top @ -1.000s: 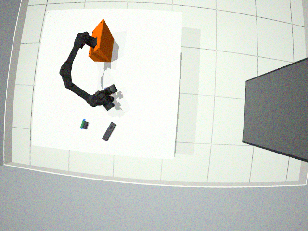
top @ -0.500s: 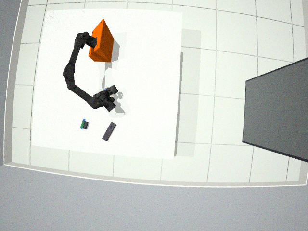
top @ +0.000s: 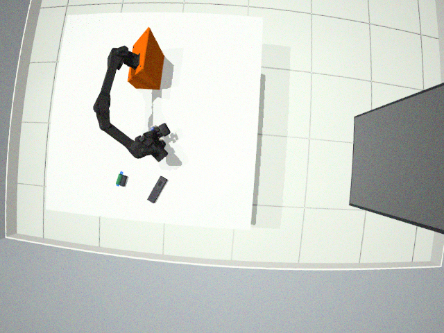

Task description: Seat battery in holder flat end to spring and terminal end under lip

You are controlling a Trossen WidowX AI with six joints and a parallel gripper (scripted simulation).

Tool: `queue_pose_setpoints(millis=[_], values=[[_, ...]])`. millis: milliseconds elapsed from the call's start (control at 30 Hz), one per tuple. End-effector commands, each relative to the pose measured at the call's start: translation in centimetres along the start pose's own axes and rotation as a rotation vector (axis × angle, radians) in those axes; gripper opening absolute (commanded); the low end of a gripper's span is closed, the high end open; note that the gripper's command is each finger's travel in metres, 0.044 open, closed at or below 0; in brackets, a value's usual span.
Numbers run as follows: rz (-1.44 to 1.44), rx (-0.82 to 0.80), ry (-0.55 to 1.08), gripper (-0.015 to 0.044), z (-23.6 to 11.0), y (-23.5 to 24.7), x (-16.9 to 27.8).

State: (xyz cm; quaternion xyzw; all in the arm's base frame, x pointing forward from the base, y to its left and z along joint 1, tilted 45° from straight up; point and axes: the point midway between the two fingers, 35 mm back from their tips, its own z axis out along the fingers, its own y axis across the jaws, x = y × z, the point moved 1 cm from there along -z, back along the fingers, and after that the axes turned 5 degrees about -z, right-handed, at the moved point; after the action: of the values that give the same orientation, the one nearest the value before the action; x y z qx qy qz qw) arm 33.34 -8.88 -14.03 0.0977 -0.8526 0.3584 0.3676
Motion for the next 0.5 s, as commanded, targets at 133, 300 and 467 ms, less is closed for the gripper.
queue_pose_setpoints(millis=[133,300,467], values=[[0.008,-0.003,-0.012,0.0085,-0.09,-0.08,-0.63],[0.008,-0.002,-0.017,0.0085,-0.21,-0.10,-0.91],[0.008,-0.002,-0.017,0.0085,-0.31,-0.12,-1.11]])
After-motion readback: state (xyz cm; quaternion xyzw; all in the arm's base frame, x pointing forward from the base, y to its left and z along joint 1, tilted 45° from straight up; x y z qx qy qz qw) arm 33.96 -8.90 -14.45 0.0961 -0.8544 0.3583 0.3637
